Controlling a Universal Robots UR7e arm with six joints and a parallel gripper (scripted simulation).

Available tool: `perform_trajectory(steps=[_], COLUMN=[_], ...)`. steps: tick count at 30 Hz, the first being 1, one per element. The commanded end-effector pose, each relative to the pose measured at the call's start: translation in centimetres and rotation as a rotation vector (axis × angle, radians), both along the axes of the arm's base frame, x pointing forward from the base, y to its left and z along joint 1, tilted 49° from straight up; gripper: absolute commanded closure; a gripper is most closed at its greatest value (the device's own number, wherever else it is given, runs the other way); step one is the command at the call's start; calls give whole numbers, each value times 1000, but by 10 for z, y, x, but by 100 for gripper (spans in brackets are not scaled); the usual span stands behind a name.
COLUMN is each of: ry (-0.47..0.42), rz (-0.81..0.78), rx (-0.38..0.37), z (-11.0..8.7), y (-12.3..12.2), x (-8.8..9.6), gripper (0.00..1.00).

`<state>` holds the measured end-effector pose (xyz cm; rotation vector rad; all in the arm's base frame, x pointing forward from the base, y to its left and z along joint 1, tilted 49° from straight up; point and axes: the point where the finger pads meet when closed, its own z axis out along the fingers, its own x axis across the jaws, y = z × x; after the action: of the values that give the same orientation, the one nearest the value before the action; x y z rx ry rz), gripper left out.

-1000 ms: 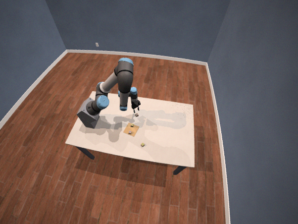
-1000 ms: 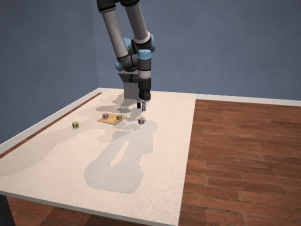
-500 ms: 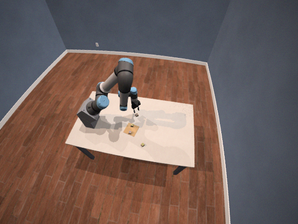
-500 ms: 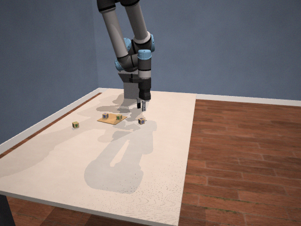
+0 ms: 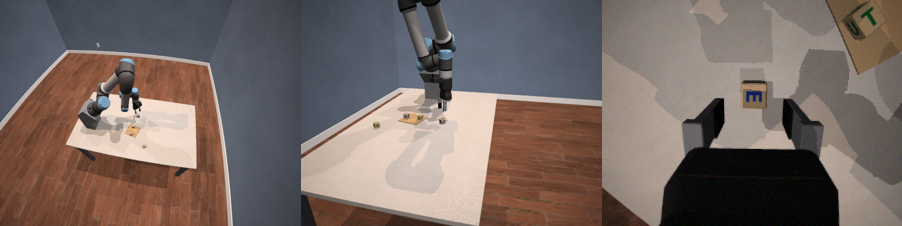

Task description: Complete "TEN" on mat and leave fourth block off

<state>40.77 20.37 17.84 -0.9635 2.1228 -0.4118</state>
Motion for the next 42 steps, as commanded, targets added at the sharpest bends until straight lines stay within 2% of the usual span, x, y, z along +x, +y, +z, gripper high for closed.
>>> perform_trajectory(steps=[1,29,42], ry=[-1,-1,-1], rz=[0,1,1], rx=[0,0,0], z=[0,-4,-17], y=[0,0,0], x=[0,5,19], gripper=[0,0,0])
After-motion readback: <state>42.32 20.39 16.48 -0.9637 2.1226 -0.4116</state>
